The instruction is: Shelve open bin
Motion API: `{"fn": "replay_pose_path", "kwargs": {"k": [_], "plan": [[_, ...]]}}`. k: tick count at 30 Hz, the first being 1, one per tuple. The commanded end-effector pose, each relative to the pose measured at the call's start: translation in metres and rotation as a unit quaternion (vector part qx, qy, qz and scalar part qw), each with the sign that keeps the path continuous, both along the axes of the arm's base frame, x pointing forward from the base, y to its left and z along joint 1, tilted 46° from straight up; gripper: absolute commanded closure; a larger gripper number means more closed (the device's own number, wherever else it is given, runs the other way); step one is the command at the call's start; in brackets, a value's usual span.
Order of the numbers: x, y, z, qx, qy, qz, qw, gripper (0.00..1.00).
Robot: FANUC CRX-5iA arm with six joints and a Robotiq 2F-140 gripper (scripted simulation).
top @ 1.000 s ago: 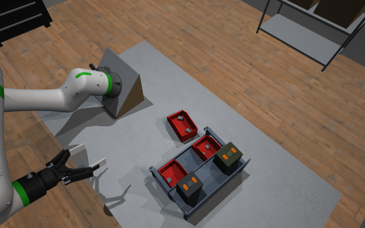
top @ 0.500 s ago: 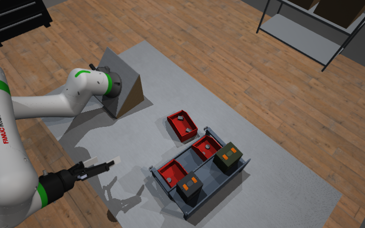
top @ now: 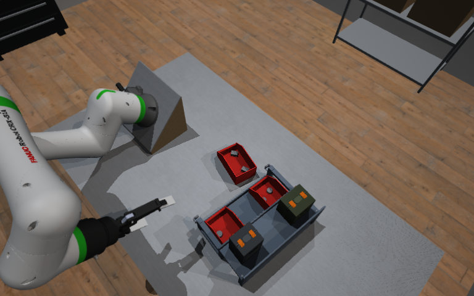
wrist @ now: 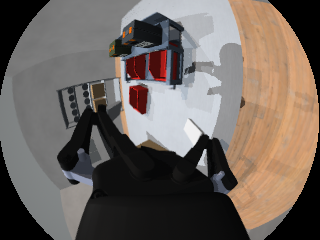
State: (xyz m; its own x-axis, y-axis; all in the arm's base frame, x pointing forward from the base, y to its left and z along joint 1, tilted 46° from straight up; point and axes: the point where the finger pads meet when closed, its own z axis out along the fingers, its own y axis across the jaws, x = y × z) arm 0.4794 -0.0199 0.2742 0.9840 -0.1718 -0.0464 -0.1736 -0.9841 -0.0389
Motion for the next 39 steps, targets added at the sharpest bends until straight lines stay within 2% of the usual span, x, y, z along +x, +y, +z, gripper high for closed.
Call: {"fn": "replay_pose_path", "kwargs": {"k": [1, 5, 9, 11, 19, 26, 28, 39], "plan": [[0.022, 0.024, -0.008, -0.026, -0.017, 0.084, 0.996, 0.0], [0.029, 0.054, -0.049, -0.058, 0.012, 0.067, 0.996, 0.0], [0.03, 0.076, -0.078, -0.084, 0.028, 0.057, 0.994, 0.0], [0.03, 0.076, -0.078, -0.084, 0.028, 0.057, 0.994, 0.0], [0.026, 0.127, -0.149, -0.158, 0.051, 0.037, 0.985, 0.0], [0.013, 0.166, -0.202, -0.22, 0.051, 0.028, 0.974, 0.0], [0.013, 0.166, -0.202, -0.22, 0.051, 0.028, 0.974, 0.0], [-0.014, 0.211, -0.273, -0.305, 0.025, 0.024, 0.952, 0.0]]}}
